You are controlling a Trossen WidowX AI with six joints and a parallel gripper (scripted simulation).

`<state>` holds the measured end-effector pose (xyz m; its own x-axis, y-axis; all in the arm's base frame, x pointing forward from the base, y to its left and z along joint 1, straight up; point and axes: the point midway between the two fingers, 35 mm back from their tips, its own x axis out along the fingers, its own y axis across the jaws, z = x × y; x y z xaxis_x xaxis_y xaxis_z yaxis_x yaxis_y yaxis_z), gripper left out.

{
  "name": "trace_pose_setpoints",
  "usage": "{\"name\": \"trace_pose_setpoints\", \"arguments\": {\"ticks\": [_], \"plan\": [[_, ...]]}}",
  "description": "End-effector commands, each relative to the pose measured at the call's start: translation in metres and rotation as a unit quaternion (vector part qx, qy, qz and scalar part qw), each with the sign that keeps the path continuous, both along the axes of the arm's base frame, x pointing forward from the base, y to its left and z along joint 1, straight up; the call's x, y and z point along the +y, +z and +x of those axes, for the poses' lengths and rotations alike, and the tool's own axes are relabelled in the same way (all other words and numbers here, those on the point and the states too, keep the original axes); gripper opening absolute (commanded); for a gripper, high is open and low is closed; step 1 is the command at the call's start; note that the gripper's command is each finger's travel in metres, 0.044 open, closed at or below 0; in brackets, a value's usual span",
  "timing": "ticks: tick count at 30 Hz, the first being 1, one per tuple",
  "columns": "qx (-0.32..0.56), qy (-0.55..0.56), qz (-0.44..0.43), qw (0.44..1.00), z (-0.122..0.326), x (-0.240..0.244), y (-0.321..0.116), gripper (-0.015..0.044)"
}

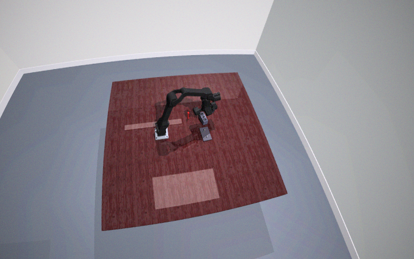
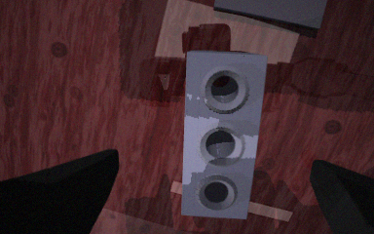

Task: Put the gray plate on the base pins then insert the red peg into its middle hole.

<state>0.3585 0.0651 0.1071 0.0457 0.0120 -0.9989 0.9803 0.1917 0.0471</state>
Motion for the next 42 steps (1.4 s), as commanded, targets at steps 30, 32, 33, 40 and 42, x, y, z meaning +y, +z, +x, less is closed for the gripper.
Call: {"name": "trace_pose_setpoints", "arguments": {"ticks": [30, 32, 33, 40, 42], "plan": [[0.005, -0.002, -0.002, 1.000, 0.000, 0.000, -0.054, 0.0440], [0.005, -0.002, -0.002, 1.000, -0.001, 0.000, -0.057, 0.0440], [0.005, -0.002, -0.002, 1.000, -0.001, 0.000, -0.059, 0.0440], [0.005, -0.002, -0.002, 1.000, -0.001, 0.000, -0.067, 0.0440], [0.005, -0.002, -0.002, 1.000, -0.001, 0.000, -0.067, 0.0440]]}}
